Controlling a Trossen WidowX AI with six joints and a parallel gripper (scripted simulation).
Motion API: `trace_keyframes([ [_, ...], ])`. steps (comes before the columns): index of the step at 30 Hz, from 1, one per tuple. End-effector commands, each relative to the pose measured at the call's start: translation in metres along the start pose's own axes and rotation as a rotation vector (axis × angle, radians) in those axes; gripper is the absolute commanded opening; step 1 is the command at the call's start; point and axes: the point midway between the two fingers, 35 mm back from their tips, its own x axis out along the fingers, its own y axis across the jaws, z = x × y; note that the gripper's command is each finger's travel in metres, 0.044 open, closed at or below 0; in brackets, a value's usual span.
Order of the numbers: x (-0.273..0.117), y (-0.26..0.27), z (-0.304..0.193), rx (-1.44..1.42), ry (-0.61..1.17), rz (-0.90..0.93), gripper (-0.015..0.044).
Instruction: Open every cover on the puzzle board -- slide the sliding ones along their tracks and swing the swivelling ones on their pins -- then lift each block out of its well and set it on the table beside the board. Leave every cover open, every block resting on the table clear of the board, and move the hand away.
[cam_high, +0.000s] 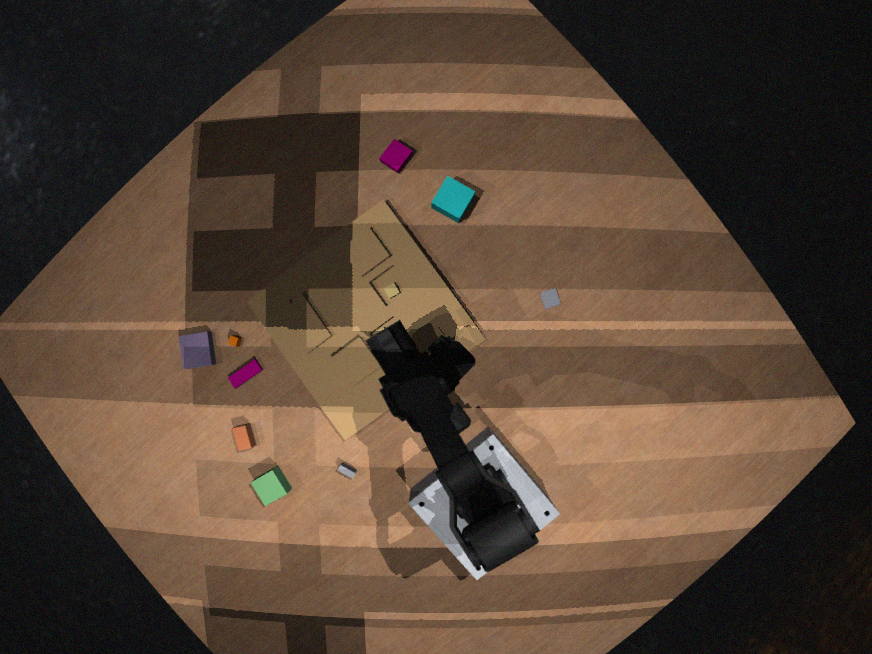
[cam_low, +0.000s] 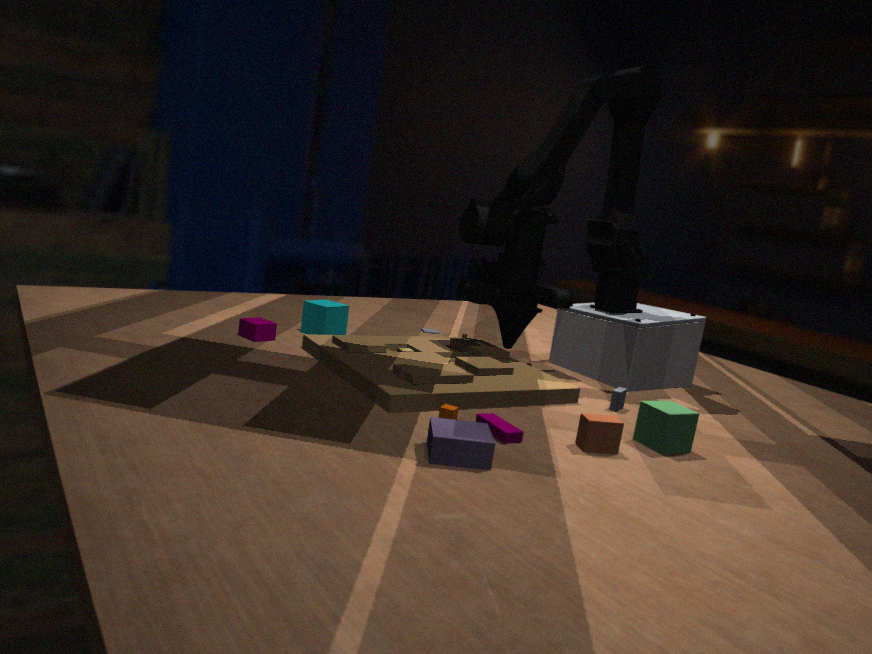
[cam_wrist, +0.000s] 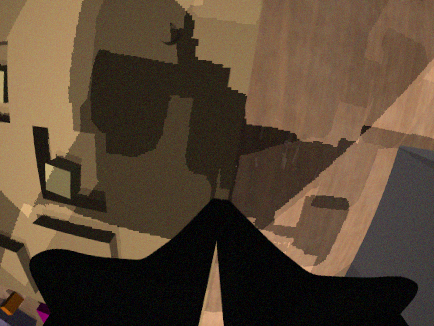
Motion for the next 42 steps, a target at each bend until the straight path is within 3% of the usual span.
trace_keyframes([
  [1,0.004,-0.001,-0.001,0.001,0.004,-0.001,0.0],
  [42,0.011,0.034,-0.008,0.001,0.004,0.002,0.0],
])
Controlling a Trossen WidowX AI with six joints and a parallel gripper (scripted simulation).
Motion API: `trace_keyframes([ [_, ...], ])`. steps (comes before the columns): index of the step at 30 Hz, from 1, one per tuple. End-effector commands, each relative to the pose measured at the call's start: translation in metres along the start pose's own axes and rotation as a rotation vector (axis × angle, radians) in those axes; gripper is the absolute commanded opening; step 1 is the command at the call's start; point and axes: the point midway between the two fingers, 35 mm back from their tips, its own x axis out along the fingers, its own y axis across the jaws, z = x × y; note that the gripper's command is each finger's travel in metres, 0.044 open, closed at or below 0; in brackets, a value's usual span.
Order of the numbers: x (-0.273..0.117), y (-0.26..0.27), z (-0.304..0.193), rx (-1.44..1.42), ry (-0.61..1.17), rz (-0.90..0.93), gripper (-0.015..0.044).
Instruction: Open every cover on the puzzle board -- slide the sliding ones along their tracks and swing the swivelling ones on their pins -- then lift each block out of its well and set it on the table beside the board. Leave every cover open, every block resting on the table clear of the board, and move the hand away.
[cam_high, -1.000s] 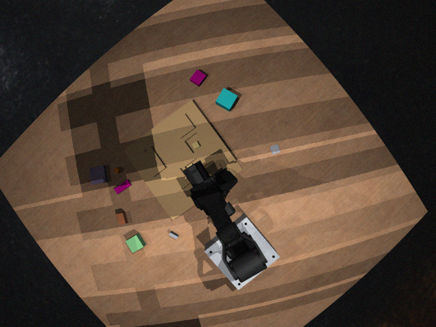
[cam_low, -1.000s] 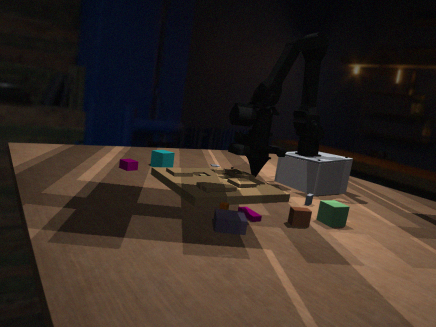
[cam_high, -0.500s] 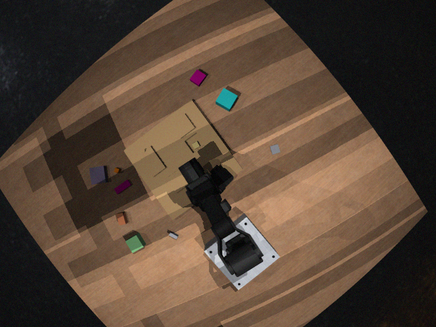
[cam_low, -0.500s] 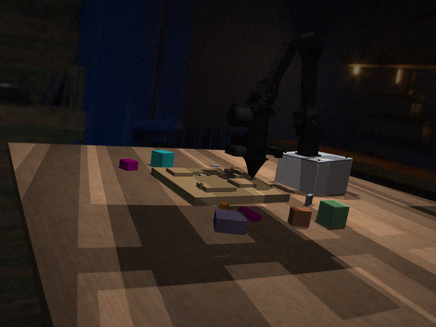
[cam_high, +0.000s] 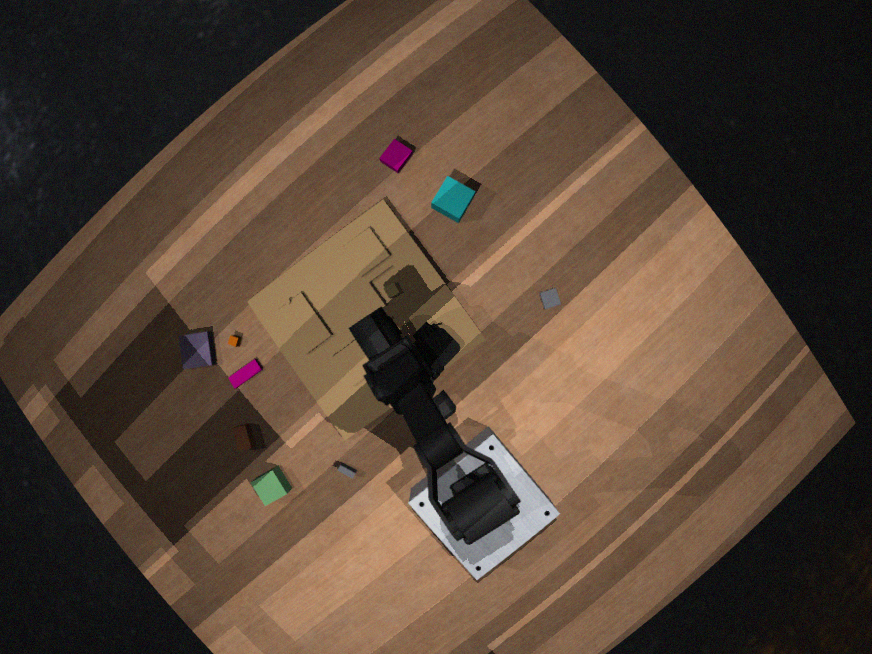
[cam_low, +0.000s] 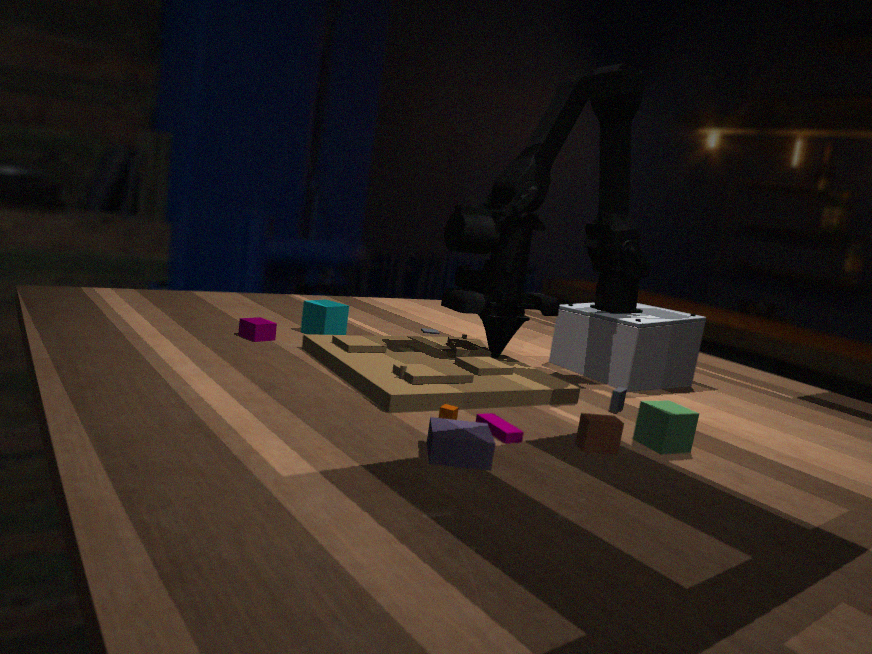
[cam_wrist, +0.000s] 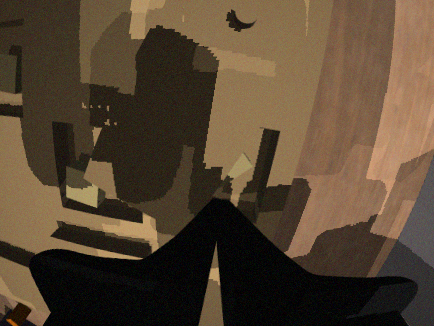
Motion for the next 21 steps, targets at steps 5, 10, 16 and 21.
trace_keyframes([
  [5,-0.001,0.011,-0.001,0.004,0.0,0.007,0.0],
  [10,-0.001,0.015,0.0,0.004,0.0,0.007,0.0],
  [16,-0.001,0.022,0.002,0.004,0.0,0.008,0.0],
  [21,-0.001,0.028,0.003,0.004,0.0,0.008,0.0],
])
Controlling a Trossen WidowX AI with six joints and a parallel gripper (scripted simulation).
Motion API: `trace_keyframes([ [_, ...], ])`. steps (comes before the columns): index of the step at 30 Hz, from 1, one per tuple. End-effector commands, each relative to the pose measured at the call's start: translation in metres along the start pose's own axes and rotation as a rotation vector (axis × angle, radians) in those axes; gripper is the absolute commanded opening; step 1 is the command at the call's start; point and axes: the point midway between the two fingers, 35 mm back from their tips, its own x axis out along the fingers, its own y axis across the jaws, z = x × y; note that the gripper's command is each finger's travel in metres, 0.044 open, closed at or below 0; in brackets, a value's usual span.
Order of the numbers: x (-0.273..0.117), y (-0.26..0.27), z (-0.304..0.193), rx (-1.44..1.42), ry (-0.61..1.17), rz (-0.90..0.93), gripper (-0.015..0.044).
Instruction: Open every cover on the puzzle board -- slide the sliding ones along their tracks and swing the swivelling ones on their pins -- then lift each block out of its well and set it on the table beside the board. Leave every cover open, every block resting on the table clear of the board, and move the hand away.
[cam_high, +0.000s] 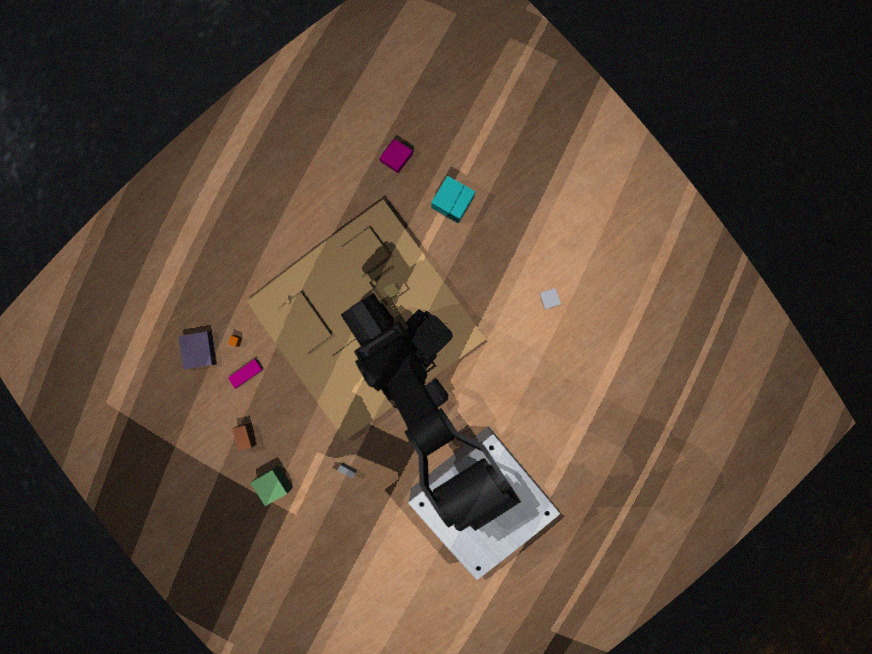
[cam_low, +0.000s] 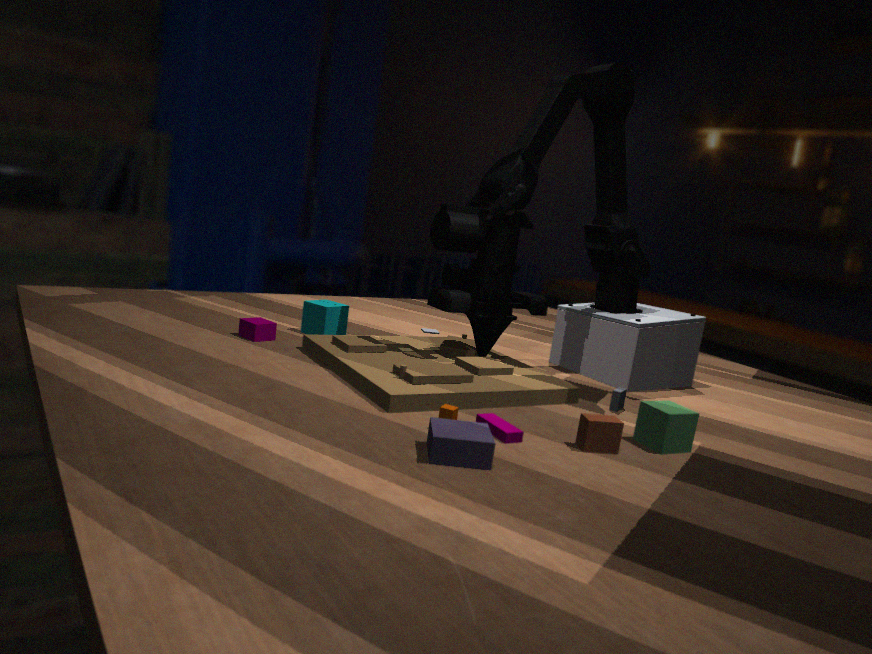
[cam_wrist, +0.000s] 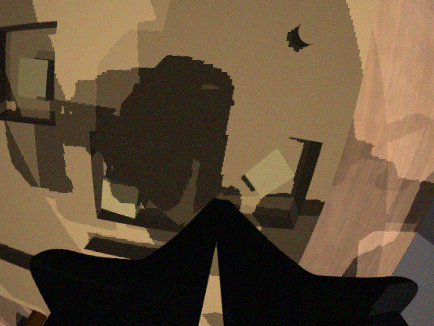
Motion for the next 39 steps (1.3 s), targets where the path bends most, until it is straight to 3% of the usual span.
trace_keyframes([
  [1,-0.001,0.007,0.001,-0.002,0.0,0.006,0.0],
  [39,-0.002,0.041,0.023,-0.002,-0.002,0.009,0.0],
])
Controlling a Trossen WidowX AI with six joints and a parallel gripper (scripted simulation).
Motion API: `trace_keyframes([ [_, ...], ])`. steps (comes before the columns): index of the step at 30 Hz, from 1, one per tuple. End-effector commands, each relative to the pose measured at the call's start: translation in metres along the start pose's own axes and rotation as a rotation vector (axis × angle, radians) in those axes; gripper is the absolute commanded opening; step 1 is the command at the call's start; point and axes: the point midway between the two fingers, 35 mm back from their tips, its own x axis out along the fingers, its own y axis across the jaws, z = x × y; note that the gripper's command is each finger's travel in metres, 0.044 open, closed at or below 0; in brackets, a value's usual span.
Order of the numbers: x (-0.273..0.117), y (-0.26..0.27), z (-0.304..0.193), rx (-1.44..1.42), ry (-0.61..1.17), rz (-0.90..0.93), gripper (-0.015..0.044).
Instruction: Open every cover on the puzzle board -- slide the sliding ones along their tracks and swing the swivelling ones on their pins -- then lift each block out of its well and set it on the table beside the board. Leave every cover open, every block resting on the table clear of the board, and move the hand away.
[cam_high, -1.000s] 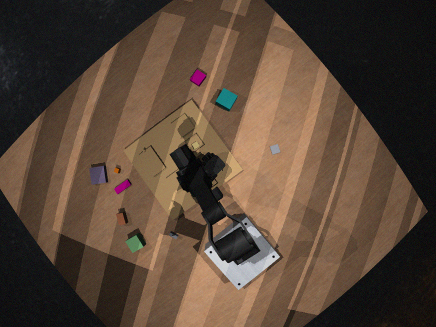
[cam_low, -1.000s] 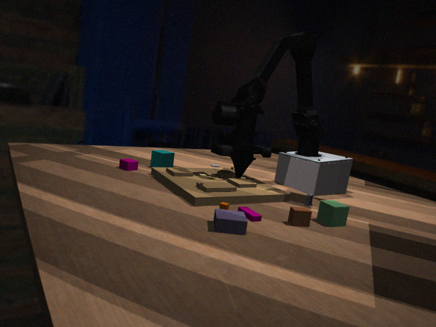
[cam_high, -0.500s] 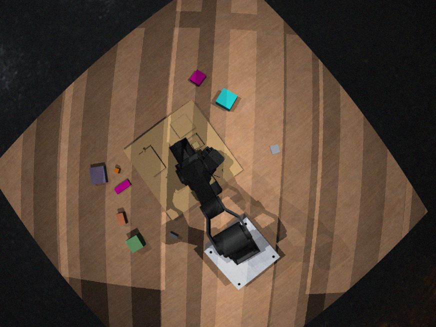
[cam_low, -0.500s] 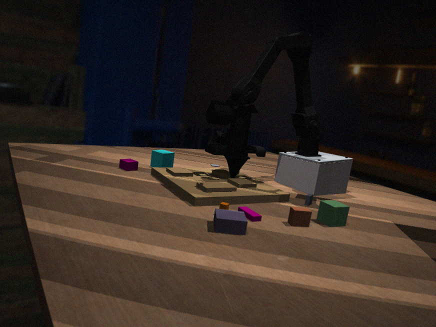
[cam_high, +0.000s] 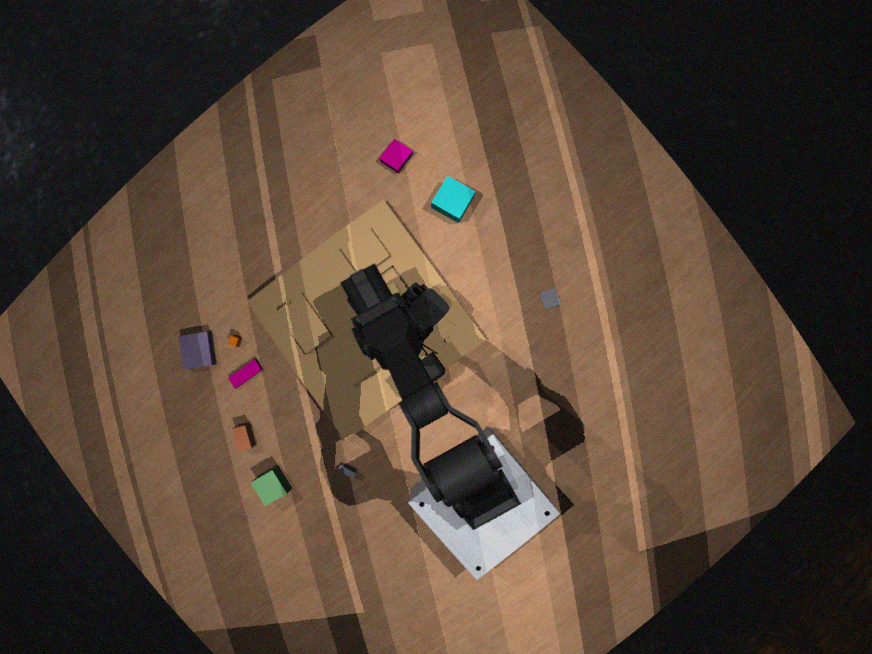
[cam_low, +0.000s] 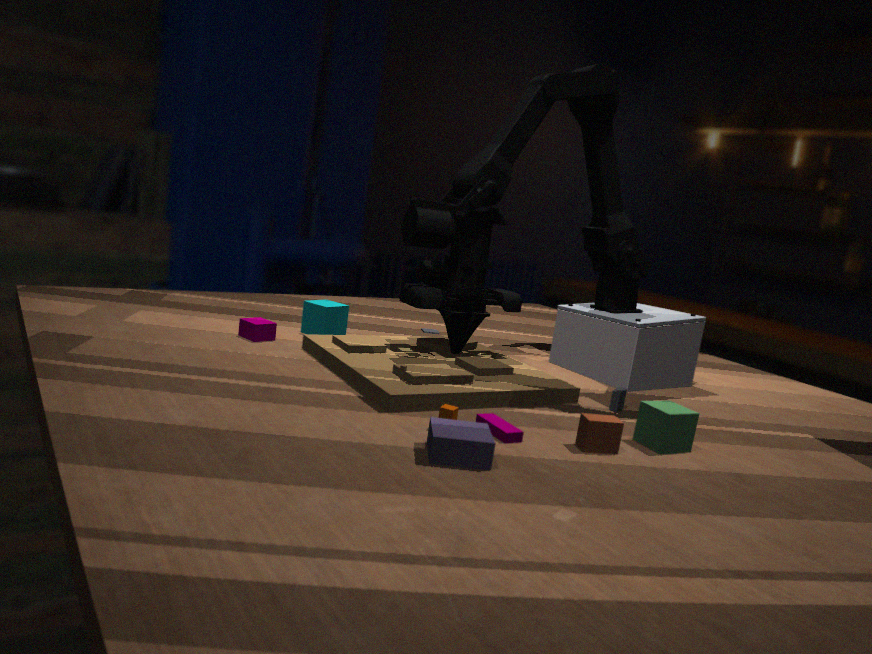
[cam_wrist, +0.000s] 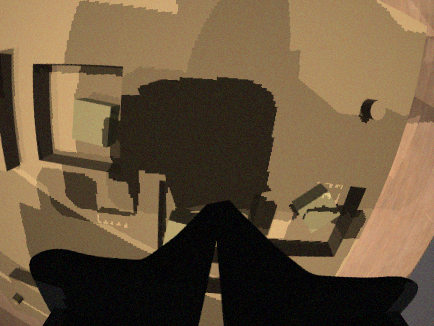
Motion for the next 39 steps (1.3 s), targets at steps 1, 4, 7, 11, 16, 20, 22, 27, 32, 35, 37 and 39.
trace_keyframes([
  [1,-0.001,0.005,0.004,-0.001,0.001,0.006,0.0],
  [4,-0.001,0.008,0.007,-0.001,0.001,0.006,0.0],
  [7,-0.001,0.009,0.008,-0.001,0.001,0.006,0.0],
  [11,-0.001,0.011,0.011,-0.001,0.001,0.007,0.0],
  [16,-0.001,0.015,0.016,-0.001,0.0,0.007,0.0],
  [20,-0.002,0.017,0.021,-0.001,0.0,0.007,0.0],
  [22,-0.002,0.019,0.023,-0.001,0.0,0.007,0.0],
  [27,-0.003,0.02,0.025,-0.001,-0.001,0.007,0.0],
  [32,-0.01,0.021,0.025,-0.001,-0.001,0.008,0.0],
  [35,-0.014,0.021,0.026,-0.001,-0.001,0.008,0.0],
  [37,-0.016,0.021,0.026,-0.001,-0.001,0.008,0.0],
  [39,-0.019,0.021,0.026,-0.001,-0.001,0.008,0.0],
])
